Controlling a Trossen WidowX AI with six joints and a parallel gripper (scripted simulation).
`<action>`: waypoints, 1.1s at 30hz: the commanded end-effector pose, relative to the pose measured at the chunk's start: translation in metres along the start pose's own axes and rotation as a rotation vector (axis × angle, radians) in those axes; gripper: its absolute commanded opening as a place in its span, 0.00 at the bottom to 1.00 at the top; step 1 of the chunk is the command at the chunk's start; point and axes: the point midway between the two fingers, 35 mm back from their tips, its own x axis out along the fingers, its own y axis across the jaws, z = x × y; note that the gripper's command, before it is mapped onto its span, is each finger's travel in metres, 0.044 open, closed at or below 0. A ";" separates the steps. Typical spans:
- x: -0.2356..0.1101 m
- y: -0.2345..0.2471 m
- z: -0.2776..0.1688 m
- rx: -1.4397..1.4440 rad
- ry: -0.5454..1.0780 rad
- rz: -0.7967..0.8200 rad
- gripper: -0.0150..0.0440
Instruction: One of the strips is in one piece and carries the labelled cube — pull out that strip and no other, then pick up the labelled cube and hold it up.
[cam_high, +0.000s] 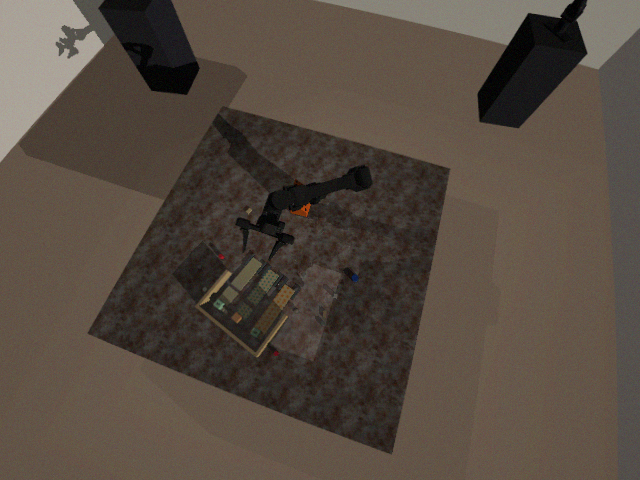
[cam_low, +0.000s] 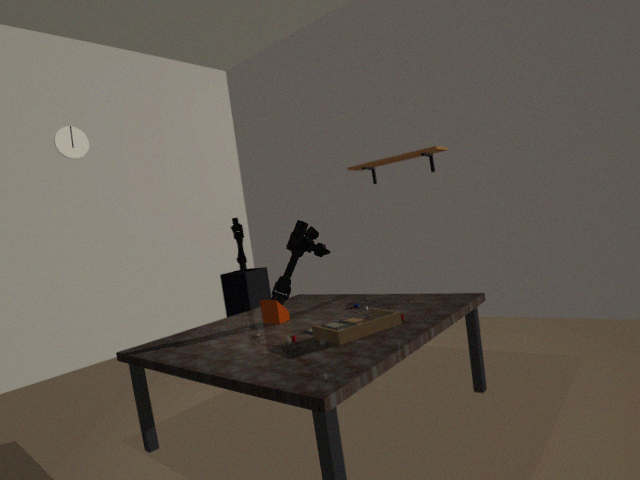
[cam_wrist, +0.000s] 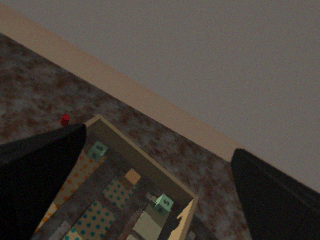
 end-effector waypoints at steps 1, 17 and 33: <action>0.006 0.012 -0.075 0.224 0.169 0.008 0.93; 0.001 0.030 -0.141 0.417 0.331 0.009 0.93; 0.042 0.047 -0.139 0.426 0.497 0.048 0.67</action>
